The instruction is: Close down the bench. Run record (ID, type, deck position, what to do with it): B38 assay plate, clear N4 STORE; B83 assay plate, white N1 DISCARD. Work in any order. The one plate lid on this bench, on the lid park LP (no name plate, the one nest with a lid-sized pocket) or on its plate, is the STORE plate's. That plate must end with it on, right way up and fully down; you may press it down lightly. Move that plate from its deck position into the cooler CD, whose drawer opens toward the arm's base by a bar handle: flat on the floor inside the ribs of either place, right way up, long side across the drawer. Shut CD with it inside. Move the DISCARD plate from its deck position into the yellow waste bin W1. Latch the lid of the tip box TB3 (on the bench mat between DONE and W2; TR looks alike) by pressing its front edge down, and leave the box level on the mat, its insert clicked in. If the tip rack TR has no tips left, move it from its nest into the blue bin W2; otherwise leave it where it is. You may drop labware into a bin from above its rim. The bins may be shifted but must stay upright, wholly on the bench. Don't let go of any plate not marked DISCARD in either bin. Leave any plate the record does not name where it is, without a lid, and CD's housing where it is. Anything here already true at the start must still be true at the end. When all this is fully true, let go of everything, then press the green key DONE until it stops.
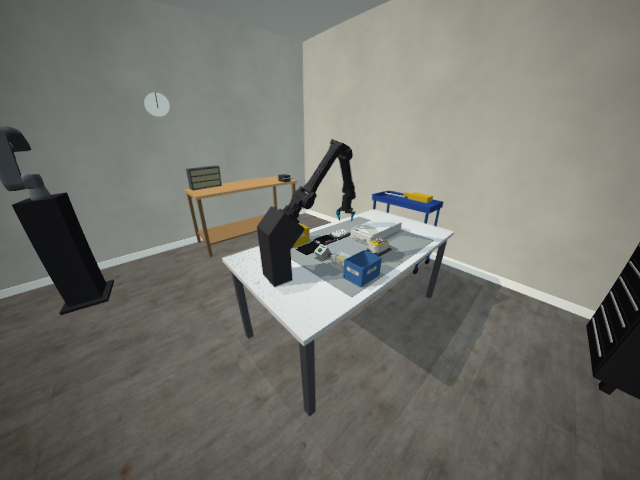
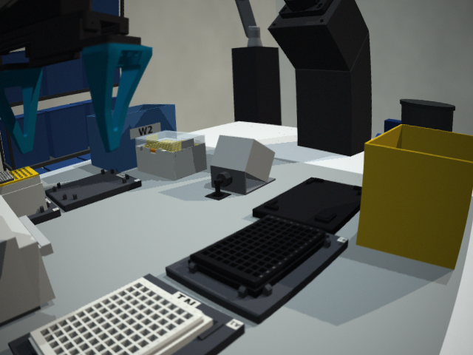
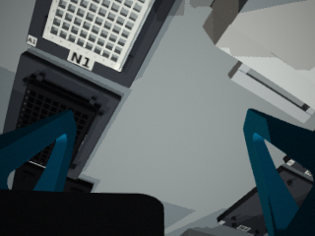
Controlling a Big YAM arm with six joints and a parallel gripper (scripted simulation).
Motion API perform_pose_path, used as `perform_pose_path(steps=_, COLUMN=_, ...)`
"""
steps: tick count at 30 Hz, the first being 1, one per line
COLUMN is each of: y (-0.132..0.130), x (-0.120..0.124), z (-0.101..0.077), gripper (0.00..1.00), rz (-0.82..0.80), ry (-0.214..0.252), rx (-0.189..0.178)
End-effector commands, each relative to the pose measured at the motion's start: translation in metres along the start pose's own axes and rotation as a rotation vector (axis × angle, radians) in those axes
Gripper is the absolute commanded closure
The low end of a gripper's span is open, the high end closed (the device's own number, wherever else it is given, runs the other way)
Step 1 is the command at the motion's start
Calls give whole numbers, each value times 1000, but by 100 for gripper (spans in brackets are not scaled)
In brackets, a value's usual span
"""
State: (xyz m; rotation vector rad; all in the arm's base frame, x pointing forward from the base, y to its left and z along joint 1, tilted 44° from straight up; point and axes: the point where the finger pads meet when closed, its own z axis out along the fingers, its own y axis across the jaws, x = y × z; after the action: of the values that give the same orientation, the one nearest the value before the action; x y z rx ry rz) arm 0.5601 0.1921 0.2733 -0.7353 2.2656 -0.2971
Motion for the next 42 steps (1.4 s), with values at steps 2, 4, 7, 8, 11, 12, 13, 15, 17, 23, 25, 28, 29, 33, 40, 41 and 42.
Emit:
perform_pose_path(steps=2, y=15, x=-27, z=-2, gripper=0, rz=216, ry=-16, rx=-8)
perform_pose_path(steps=4, y=20, x=-33, z=-2, gripper=0, rz=283, ry=-16, rx=-9)
perform_pose_path(steps=7, y=11, x=-31, z=2, gripper=0, rz=332, ry=-8, rx=4)
perform_pose_path(steps=8, y=22, x=-38, z=-1, gripper=0, rz=355, ry=-14, rx=-6)
perform_pose_path(steps=11, y=34, x=-49, z=-2, gripper=0, rz=450, ry=-16, rx=-11)
perform_pose_path(steps=12, y=36, x=-52, z=-2, gripper=0, rz=484, ry=-16, rx=-12)
perform_pose_path(steps=13, y=39, x=-55, z=-2, gripper=0, rz=492, ry=-16, rx=-12)
perform_pose_path(steps=15, y=44, x=-61, z=-3, gripper=0, rz=492, ry=-16, rx=-12)
perform_pose_path(steps=17, y=50, x=-67, z=-3, gripper=0, rz=492, ry=-16, rx=-13)
perform_pose_path(steps=23, y=44, x=-44, z=13, gripper=0, rz=500, ry=31, rx=7)
perform_pose_path(steps=25, y=36, x=-63, z=5, gripper=0, rz=515, ry=-11, rx=7)
perform_pose_path(steps=28, y=47, x=-63, z=4, gripper=0, rz=501, ry=-10, rx=-5)
perform_pose_path(steps=29, y=47, x=-63, z=3, gripper=0, rz=501, ry=-10, rx=-5)
perform_pose_path(steps=33, y=47, x=-63, z=4, gripper=0, rz=500, ry=-10, rx=-5)
perform_pose_path(steps=40, y=47, x=-63, z=4, gripper=0, rz=499, ry=-10, rx=-5)
perform_pose_path(steps=41, y=47, x=-63, z=4, gripper=0, rz=499, ry=-10, rx=-5)
perform_pose_path(steps=42, y=47, x=-63, z=4, gripper=0, rz=499, ry=-10, rx=-5)
